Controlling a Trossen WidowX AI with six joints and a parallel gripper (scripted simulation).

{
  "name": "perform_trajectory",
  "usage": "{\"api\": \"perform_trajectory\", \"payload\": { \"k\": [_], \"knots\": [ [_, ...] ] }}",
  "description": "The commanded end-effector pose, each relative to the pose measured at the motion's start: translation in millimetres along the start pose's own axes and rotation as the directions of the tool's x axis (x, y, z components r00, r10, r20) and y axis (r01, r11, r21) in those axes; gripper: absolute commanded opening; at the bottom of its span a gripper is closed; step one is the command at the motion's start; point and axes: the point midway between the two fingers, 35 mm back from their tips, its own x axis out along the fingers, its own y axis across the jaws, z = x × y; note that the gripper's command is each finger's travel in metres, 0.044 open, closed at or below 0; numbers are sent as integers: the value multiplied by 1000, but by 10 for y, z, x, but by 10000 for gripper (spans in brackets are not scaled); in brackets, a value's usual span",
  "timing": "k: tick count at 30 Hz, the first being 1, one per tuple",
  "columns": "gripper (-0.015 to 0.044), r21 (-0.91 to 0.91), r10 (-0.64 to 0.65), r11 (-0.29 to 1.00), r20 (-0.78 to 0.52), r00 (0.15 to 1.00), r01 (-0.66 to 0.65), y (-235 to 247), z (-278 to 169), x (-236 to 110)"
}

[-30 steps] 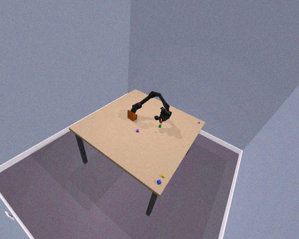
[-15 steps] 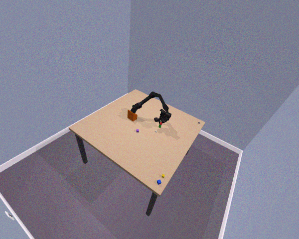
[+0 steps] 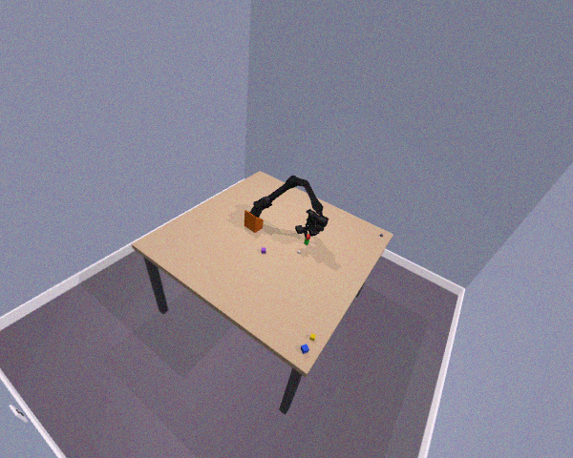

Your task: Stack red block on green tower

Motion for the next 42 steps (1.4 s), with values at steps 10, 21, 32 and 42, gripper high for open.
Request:
{"api": "perform_trajectory", "payload": {
  "k": [10,21,32,42],
  "knots": [
    [0,6,4,1000,-3,1000,-4,5,-2,1],
    [236,3,0,1000,-1,1000,0,-3,0,0],
    [440,3,0,1000,-1,1000,0,-3,0,0],
    [440,3,0,1000,-1,1000,0,-3,0,0]
  ]
}}
